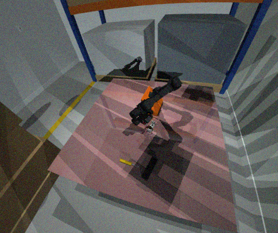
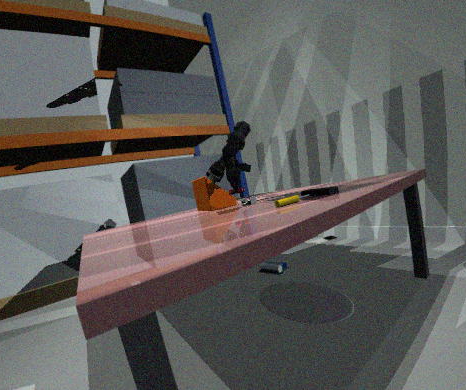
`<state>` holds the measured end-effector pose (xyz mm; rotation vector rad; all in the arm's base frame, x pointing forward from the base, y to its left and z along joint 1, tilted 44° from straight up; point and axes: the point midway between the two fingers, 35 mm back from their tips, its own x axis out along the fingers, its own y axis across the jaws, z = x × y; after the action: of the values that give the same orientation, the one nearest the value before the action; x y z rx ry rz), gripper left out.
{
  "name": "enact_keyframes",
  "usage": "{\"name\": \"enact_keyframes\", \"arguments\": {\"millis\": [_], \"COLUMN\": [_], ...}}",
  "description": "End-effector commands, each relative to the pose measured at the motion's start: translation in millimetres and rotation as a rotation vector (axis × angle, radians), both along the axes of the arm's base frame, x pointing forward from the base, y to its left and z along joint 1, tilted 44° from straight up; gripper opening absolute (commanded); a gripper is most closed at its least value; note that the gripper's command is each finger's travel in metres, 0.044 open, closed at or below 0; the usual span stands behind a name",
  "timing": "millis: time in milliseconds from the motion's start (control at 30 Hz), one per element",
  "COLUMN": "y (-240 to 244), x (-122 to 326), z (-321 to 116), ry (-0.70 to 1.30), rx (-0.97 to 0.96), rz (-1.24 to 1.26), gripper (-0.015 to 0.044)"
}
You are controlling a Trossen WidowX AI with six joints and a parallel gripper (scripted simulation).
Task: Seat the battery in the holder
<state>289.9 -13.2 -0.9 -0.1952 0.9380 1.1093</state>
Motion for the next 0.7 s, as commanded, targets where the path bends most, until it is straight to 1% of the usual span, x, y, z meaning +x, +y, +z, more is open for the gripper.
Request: {"name": "enact_keyframes", "arguments": {"millis": [0, 667], "y": [6, 34], "x": [-1, -10], "z": [9, 48], "ry": [0.093, 0.674], "rx": [0.023, 0.126], "rz": [-0.107, -0.725], "gripper": [0.0070, 0.0070]}}
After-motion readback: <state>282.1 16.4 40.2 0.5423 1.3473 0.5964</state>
